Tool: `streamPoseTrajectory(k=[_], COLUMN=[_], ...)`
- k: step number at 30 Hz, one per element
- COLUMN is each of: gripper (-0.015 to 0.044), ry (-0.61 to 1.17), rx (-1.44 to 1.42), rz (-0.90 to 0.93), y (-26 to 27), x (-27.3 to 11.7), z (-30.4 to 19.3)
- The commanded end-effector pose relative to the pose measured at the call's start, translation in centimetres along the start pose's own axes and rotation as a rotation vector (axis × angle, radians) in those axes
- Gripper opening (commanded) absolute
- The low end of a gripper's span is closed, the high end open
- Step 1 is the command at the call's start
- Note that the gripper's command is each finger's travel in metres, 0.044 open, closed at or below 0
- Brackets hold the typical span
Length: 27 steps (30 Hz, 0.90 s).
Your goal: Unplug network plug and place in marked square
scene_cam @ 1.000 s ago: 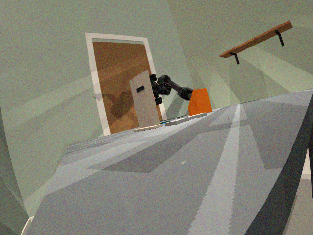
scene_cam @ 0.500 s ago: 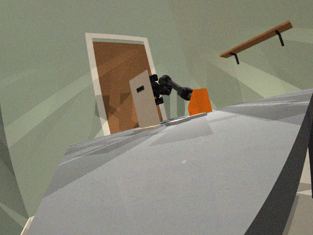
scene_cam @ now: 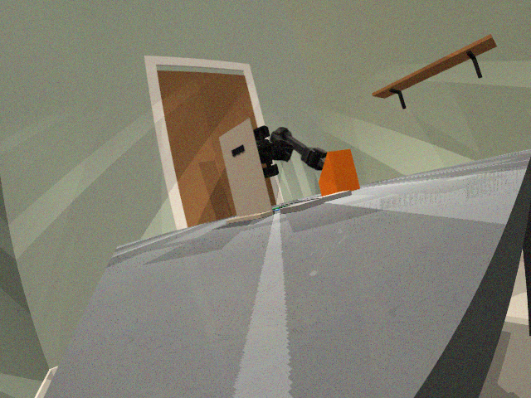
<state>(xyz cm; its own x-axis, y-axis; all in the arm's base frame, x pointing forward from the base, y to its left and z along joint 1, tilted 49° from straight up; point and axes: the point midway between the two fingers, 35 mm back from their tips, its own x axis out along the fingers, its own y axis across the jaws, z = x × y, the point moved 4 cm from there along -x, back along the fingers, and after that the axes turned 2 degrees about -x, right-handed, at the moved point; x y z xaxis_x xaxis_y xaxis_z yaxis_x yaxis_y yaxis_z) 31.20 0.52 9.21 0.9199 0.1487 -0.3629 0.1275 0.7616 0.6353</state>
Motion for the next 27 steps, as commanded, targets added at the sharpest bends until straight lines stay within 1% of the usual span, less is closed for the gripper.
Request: streamPoseTrajectory(k=[1,27], gripper=[0.0000,0.0000], ry=[-0.003,-0.002], rx=[0.004,0.004], rz=[-0.002,-0.003], y=[0.0,0.0], x=[-0.3,-1.4], z=[-0.1,-0.5])
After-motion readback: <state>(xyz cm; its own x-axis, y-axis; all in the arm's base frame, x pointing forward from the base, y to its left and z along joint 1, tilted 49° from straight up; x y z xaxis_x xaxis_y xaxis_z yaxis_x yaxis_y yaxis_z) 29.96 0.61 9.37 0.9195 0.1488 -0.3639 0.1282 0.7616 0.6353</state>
